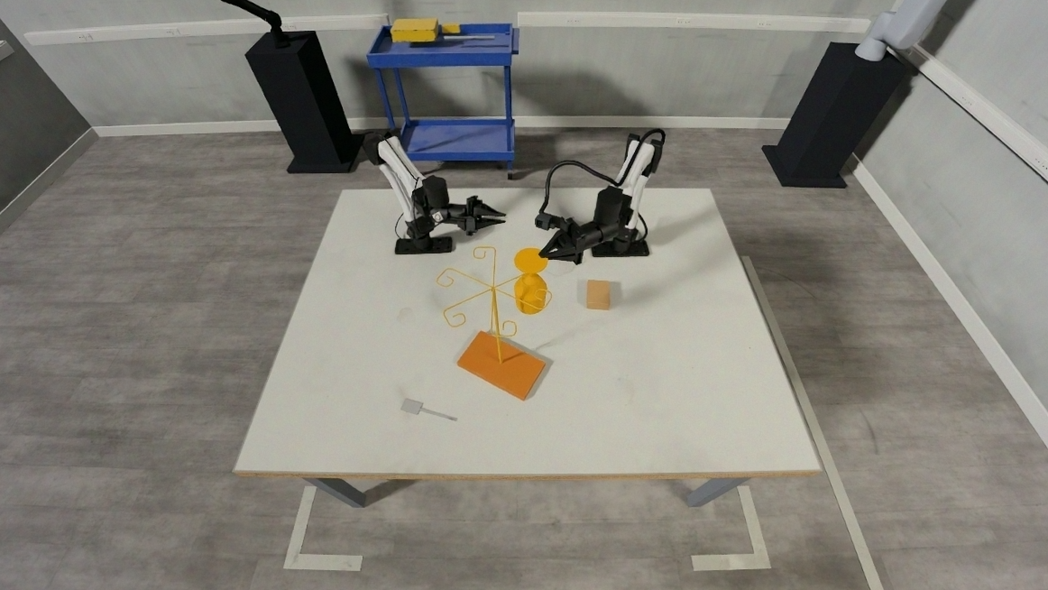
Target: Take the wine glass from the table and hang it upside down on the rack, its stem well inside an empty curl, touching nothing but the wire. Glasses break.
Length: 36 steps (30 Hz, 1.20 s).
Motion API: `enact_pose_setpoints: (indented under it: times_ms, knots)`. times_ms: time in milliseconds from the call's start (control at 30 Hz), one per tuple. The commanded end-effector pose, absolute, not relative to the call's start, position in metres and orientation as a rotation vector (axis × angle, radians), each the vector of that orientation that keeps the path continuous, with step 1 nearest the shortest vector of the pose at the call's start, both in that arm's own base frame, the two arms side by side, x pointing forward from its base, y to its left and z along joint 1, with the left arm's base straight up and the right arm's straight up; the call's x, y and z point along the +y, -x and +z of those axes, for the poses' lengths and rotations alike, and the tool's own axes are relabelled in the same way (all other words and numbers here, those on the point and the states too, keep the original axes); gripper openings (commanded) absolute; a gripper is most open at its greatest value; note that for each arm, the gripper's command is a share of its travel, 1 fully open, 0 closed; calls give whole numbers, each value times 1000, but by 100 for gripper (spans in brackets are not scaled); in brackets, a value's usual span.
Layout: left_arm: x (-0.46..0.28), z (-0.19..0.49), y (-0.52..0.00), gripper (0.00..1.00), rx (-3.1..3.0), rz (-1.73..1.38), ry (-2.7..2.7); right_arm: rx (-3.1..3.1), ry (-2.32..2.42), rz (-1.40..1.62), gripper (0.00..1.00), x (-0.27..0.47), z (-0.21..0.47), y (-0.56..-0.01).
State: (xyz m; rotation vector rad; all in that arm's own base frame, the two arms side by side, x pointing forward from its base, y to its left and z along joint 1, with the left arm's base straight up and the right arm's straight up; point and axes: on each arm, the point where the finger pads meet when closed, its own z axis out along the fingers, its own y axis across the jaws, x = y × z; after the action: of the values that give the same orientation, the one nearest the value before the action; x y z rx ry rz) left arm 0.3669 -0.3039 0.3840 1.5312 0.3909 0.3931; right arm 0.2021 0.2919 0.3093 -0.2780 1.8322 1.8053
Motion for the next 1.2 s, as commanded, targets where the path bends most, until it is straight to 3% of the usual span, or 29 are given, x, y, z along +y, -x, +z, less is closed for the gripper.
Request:
enact_pose_setpoints:
  times_ms: [0,1167]
  knots:
    - [-295,410,-361,0,328,454,-1465,1735,321,1815,17,290,336,-200]
    - [-298,415,-359,0,311,457,-1455,1735,321,1815,17,290,336,-200]
